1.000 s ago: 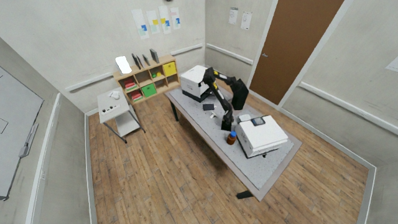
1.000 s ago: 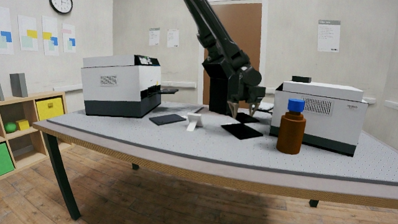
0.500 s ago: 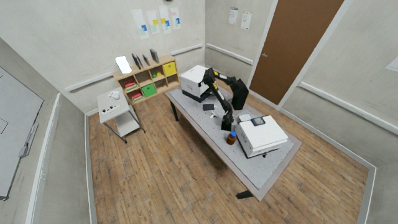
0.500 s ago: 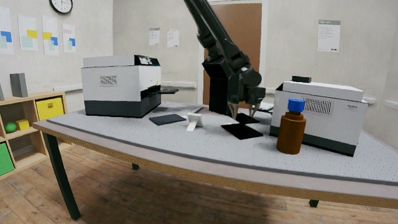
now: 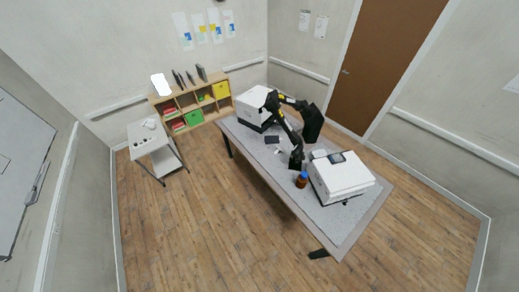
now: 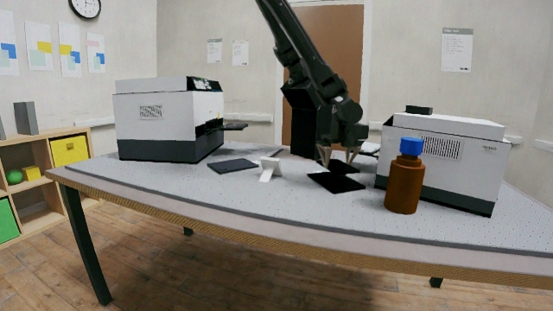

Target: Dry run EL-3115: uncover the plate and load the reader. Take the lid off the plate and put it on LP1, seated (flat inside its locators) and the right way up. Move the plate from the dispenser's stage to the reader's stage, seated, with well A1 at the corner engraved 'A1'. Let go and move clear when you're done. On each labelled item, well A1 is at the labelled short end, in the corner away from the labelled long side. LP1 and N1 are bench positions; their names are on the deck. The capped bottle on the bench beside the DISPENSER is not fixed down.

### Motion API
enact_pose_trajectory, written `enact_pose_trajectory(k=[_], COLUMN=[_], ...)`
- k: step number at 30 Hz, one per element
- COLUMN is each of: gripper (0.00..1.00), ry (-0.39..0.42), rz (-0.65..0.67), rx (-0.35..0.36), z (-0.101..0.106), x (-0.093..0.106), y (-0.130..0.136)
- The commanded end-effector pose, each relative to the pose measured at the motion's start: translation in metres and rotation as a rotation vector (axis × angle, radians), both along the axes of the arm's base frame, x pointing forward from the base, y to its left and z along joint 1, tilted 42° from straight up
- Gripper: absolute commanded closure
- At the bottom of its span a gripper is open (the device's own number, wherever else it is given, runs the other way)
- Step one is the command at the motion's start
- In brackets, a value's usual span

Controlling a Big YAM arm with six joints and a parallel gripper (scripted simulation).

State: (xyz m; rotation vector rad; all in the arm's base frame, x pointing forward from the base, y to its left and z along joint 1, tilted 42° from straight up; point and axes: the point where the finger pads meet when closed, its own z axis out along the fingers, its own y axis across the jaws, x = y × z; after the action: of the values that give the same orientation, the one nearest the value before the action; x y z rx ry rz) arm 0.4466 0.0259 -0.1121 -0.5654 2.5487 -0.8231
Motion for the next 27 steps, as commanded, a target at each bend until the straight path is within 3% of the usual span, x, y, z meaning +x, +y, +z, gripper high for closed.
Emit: enact_pose_trajectory(k=[1,9,18,23,27], gripper=[0.15,0.15,0.15,0.15,0.15], ry=[-0.02,-0.039,0.002,-0.031,-0.031], rz=[0.003,-0.014,-0.002,-0.003,0.0], rx=[0.003,0.016,-0.001,0.006,0.008], z=[0.004,0.011,-0.006,0.003,0.004], x=[0.01,0.013,0.004,0.018,0.015], y=[-0.003,-0.003,-0.007,-0.007,-0.005])
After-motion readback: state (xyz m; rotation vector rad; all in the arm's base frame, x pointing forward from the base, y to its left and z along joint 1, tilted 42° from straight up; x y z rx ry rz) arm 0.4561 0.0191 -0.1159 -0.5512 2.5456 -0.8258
